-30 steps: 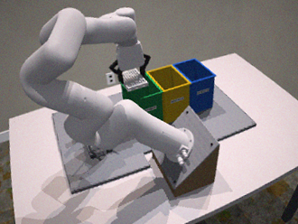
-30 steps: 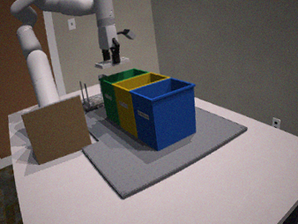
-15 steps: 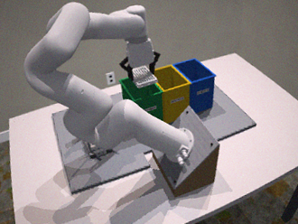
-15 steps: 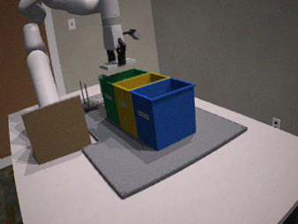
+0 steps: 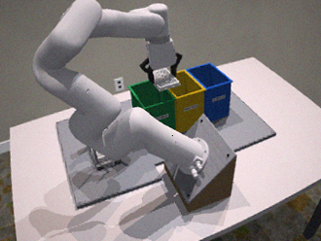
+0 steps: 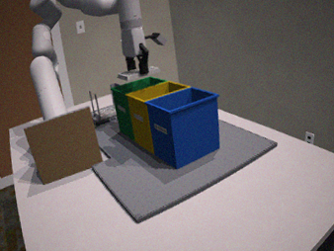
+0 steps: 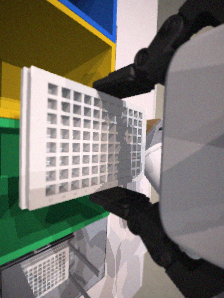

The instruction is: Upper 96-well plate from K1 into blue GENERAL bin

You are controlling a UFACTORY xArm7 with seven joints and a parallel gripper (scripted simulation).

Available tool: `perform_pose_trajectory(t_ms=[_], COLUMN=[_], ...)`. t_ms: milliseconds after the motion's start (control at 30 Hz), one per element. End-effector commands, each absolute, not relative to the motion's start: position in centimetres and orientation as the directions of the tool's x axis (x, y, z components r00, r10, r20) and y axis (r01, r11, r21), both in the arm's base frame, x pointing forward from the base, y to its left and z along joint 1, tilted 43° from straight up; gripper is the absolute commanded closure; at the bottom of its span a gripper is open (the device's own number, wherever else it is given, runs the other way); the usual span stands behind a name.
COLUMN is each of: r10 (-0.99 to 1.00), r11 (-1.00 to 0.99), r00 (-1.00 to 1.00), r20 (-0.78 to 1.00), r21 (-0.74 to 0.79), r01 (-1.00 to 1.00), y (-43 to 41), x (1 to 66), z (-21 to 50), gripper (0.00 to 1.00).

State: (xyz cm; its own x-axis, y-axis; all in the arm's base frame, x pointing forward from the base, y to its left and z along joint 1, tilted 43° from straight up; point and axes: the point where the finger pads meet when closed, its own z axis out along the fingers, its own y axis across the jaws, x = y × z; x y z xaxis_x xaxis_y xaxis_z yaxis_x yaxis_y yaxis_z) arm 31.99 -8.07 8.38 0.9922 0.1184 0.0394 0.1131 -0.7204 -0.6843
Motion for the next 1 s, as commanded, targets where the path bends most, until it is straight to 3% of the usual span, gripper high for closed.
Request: perform_pose_trajectory(t_ms=[0, 967], r10=[0.116, 0.117], r11=[-0.721, -0.721], r00=[0.992, 0.992], r20=[0.042, 0.042], r21=[-0.684, -0.683], r01=[0.114, 0.113], y=[-9.4, -15.1], x=[32.5, 34.1], z=[7.2, 1.4], gripper=[1.00, 1.00])
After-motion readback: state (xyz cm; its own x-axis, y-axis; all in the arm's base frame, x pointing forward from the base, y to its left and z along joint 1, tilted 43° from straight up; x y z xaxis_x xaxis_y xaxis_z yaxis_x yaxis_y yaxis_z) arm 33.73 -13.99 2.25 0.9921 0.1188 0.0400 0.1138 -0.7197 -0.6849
